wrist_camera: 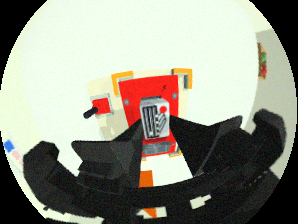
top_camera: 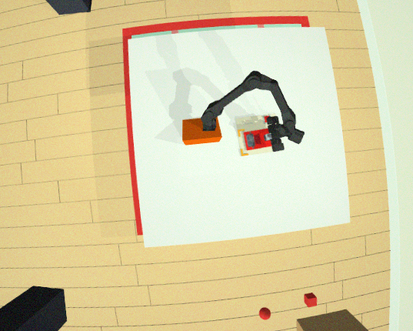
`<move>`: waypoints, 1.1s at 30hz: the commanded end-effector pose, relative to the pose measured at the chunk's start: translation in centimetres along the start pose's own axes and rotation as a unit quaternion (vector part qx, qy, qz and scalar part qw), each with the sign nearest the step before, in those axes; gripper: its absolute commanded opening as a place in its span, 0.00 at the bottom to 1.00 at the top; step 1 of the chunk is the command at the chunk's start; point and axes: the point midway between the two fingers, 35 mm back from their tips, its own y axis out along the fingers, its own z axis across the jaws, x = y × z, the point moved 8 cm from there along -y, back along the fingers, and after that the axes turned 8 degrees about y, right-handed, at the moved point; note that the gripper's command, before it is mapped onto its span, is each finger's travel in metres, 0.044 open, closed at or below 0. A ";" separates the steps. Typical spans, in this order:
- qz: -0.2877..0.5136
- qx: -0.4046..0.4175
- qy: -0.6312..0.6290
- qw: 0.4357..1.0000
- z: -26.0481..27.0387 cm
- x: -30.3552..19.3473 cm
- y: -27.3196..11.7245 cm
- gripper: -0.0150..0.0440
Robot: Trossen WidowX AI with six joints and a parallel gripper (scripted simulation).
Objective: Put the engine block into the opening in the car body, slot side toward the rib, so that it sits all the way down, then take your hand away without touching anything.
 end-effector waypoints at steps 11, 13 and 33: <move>-0.001 0.002 0.000 1.000 0.0 0.0 0.0 0.52; -0.001 0.002 0.005 1.000 0.0 0.0 0.0 0.52; -0.001 0.002 0.001 1.000 0.0 -0.1 0.7 0.52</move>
